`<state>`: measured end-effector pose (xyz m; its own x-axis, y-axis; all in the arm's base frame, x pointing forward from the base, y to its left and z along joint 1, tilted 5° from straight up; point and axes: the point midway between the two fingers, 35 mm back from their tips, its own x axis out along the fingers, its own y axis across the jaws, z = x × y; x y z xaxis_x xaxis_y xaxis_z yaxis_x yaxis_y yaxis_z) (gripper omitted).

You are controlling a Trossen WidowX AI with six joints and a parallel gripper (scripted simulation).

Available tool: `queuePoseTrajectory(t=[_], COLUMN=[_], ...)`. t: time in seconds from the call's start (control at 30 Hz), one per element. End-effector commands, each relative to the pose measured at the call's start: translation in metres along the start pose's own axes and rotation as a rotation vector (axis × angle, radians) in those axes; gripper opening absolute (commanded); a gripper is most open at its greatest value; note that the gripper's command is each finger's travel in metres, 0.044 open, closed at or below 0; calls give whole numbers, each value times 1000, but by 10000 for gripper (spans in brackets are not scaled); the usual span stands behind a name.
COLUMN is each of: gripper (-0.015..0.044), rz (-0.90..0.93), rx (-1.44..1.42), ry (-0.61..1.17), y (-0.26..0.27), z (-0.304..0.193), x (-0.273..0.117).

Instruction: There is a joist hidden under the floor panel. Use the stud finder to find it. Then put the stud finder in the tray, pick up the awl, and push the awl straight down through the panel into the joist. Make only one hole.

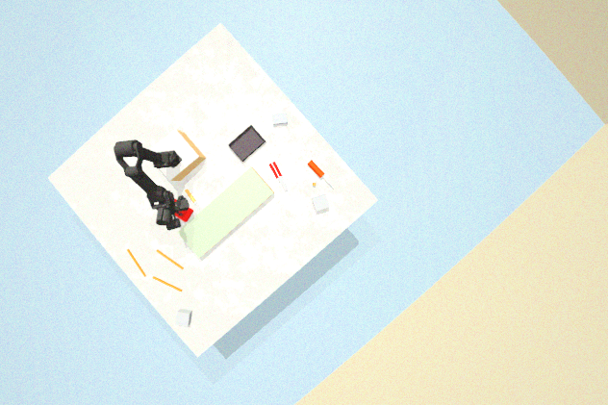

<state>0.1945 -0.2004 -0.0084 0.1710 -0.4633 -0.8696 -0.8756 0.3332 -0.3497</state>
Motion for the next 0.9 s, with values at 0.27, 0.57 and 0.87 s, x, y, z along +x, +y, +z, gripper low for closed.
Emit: queuePoseTrajectory(t=[0.27,0.57,0.87], gripper=[440,440,440], rz=[427,427,428], rx=[953,953,969], ry=[-474,-474,-469], y=[10,10,12], z=[-3,-3,0], x=[-2,-2,-4])
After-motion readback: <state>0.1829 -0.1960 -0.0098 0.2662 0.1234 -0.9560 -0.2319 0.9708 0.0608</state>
